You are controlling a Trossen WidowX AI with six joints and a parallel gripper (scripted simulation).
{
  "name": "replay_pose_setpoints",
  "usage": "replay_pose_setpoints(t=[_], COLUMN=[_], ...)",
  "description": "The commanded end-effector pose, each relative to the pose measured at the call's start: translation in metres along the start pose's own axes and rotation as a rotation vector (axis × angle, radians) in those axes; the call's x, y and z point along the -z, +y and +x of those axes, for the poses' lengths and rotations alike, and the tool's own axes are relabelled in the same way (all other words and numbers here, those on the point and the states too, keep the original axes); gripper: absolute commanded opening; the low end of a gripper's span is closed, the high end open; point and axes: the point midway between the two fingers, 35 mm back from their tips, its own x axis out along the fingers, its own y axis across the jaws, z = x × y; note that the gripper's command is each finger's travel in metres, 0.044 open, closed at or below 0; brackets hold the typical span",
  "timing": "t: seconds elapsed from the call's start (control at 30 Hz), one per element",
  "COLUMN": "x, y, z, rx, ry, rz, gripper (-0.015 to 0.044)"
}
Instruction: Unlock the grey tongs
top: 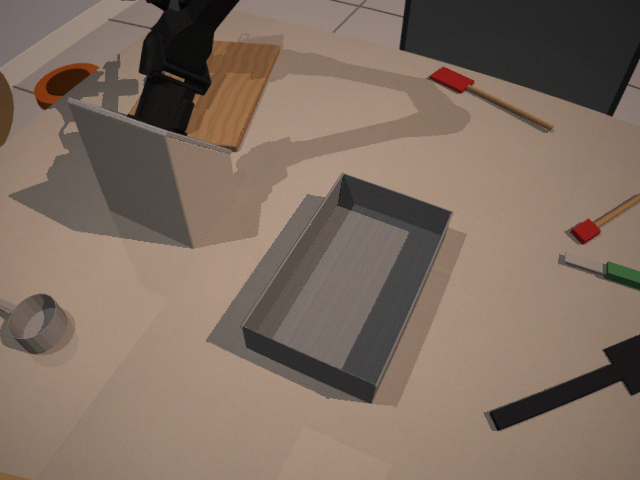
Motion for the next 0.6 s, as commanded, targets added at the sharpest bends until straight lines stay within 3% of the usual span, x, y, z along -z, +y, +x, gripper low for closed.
replay_pose_setpoints(t=[0.0, 0.57], x=[0.002, 0.019], y=[-0.004, -0.030], z=[0.001, -0.006], rx=[0.001, 0.071], ry=[0.068, 0.359], rz=[0.023, 0.115], gripper=[-0.0150, -0.0150])
